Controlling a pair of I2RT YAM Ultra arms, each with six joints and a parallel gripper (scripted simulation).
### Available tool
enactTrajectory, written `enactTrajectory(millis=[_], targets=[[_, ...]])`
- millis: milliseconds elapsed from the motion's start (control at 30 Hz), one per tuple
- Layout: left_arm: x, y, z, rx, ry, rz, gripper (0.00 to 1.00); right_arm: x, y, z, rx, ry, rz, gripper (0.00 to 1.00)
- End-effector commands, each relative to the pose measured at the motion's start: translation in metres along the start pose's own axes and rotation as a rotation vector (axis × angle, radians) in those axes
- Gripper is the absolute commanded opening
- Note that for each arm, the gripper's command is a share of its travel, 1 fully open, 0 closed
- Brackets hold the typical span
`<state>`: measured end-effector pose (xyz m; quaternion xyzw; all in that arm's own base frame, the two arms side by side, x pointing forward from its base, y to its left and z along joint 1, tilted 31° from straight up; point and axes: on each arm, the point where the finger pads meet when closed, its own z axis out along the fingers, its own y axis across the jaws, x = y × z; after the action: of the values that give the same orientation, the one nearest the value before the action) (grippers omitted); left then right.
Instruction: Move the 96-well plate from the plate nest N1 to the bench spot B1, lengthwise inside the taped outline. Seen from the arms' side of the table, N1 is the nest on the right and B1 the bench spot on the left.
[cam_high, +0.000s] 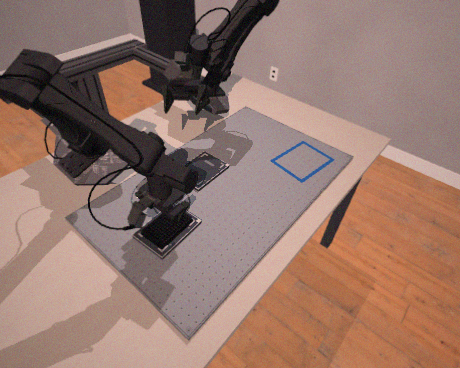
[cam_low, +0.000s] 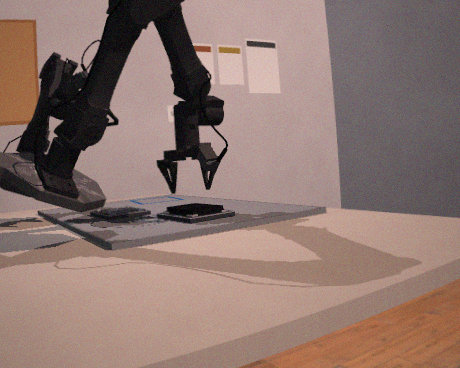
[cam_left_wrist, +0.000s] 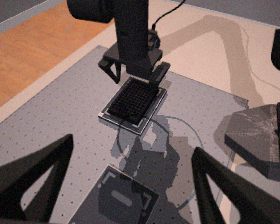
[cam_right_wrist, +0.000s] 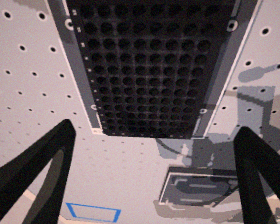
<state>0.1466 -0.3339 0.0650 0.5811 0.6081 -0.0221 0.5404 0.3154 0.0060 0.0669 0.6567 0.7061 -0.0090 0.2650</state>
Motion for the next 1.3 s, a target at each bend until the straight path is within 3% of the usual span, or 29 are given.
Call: enactTrajectory(millis=[0,1067,1267], targets=[[-0.009,0.001,-0.004,0.000,-0.026,-0.010,1.00,0.002,0.009,0.002,-0.022,0.006,0.017,1.00],[-0.009,0.001,-0.004,0.000,-0.026,-0.010,1.00,0.002,0.005,0.046,-0.012,0.006,0.005,1.00],[-0.009,0.001,-0.004,0.000,-0.026,-0.010,1.00,0.002,0.009,0.042,-0.026,0.003,0.007,0.92]])
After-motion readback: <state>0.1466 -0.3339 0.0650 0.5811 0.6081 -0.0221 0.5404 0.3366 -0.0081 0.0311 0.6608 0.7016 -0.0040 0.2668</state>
